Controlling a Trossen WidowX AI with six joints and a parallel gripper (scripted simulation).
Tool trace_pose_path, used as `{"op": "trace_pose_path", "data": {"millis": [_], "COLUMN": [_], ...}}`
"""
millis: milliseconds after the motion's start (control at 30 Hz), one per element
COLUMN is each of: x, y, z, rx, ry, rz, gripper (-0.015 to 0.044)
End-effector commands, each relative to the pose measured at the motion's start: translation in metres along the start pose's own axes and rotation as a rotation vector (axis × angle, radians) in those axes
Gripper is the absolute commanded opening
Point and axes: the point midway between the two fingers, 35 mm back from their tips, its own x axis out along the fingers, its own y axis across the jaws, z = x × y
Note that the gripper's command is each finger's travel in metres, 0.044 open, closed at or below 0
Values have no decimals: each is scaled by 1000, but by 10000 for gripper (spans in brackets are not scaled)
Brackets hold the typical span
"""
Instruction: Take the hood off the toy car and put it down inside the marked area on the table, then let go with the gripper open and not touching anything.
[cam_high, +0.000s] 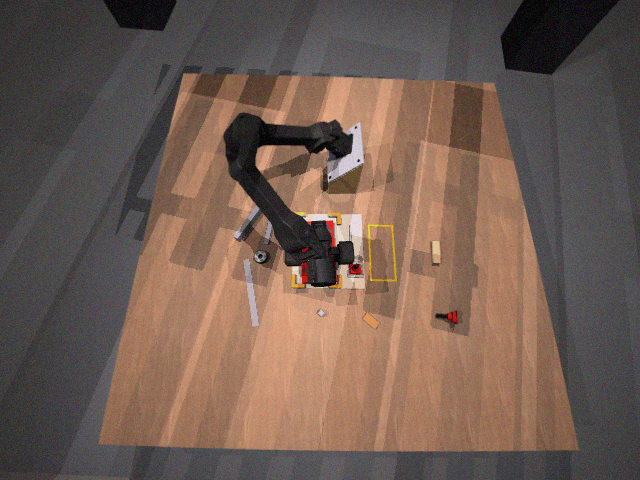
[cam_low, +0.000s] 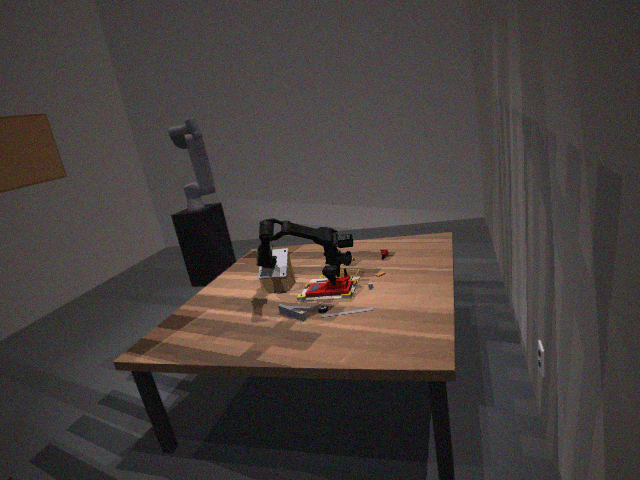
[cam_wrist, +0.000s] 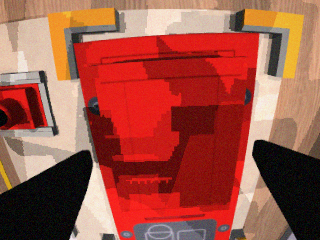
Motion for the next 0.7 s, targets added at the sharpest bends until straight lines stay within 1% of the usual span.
{"op": "trace_pose_path", "data": {"millis": [0, 667], "x": [3, 13], "y": [0, 0], "z": [0, 0], "rx": [-6, -6], "ry": [1, 1], "rz": [-4, -5], "gripper": [440, 440]}}
